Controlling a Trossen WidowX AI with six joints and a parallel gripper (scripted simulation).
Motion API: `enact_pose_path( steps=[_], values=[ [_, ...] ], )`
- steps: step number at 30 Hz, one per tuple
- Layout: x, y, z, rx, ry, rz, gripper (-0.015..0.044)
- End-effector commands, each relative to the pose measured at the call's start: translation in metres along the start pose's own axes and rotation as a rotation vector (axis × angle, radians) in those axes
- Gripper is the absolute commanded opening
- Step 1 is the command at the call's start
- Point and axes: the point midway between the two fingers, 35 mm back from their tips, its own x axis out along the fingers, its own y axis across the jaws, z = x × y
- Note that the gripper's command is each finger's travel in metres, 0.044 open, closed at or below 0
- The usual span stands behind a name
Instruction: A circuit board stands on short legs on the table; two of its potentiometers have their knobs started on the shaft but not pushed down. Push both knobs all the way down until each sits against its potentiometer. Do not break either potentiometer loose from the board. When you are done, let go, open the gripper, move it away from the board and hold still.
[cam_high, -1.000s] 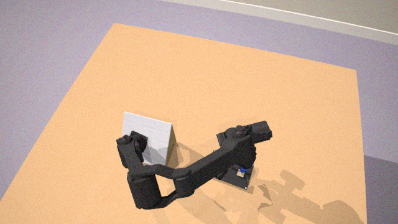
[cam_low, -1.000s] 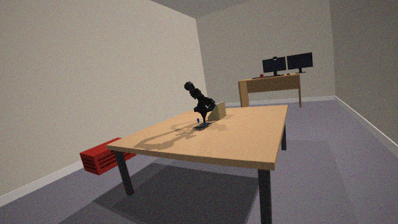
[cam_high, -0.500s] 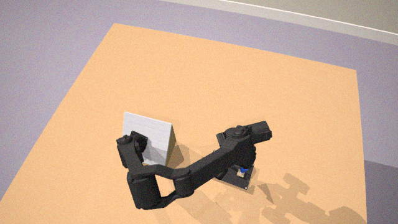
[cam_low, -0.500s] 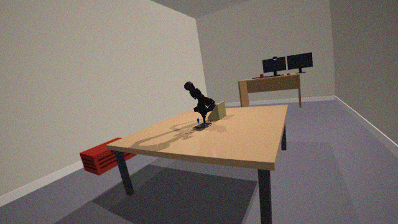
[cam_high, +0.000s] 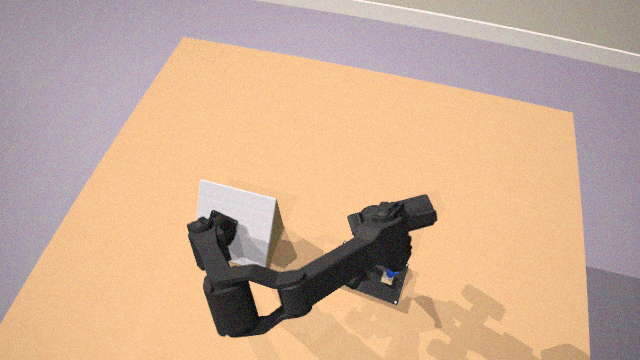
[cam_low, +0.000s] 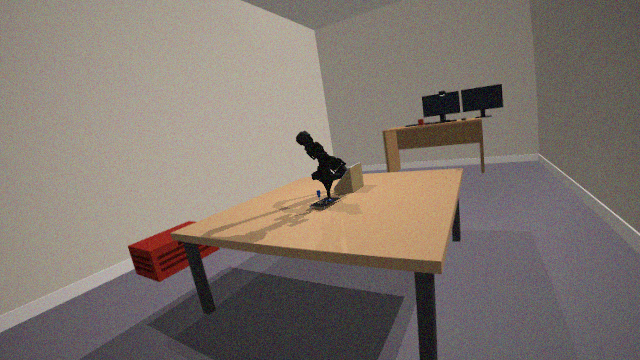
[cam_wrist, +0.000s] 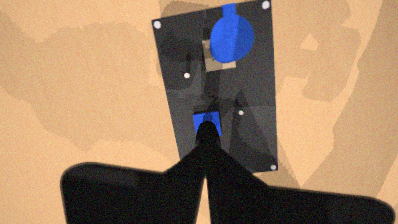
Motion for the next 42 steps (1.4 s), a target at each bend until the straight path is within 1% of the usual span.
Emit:
enact_pose_path(
  steps=[1,42],
  values=[
    [0.0096,-0.0008,0.0024,0.013,0.009,-0.007,0.0],
    [0.0171,-0.0009,0.0024,0.013,0.009,-0.007,0.0]
  ],
)
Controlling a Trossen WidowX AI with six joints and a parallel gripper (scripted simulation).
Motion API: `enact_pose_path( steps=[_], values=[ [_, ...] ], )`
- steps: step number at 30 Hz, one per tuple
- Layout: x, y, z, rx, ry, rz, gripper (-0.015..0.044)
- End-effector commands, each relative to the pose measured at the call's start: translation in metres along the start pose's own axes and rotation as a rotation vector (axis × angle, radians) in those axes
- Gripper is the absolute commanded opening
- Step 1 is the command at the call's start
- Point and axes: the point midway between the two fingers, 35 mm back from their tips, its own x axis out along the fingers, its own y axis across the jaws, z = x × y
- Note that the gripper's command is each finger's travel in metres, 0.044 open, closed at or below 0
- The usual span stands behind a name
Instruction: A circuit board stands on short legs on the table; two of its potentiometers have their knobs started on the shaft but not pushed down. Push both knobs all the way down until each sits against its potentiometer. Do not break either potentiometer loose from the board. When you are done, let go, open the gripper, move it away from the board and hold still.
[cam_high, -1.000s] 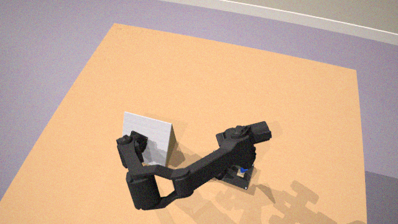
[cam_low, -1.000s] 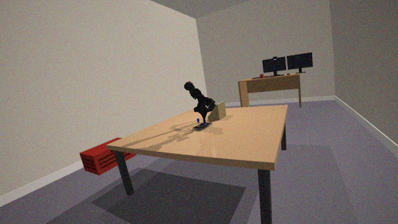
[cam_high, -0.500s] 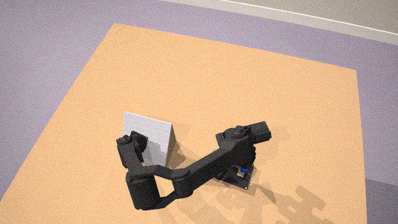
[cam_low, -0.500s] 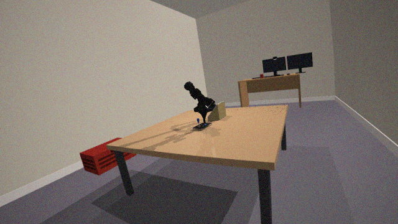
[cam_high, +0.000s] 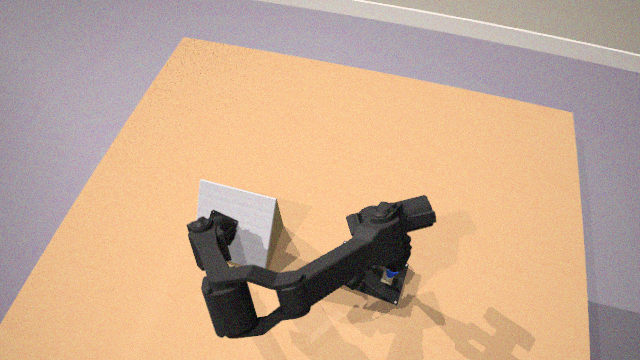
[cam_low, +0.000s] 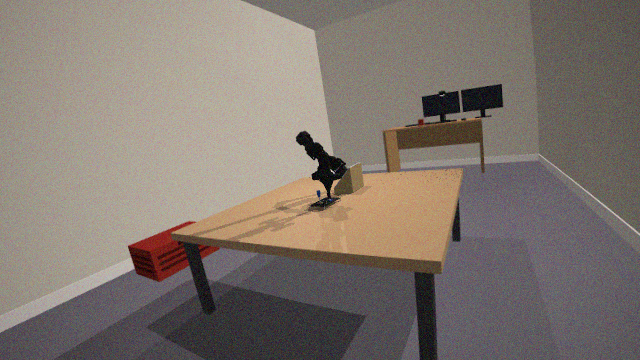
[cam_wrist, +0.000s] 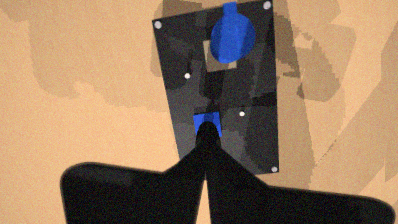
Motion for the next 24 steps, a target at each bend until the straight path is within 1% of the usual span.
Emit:
enact_pose_path(
  steps=[1,24],
  values=[
    [0.0148,-0.0012,0.003,0.019,0.015,-0.013,0.0],
    [0.018,-0.0012,0.0029,0.019,0.015,-0.013,0.0]
  ],
)
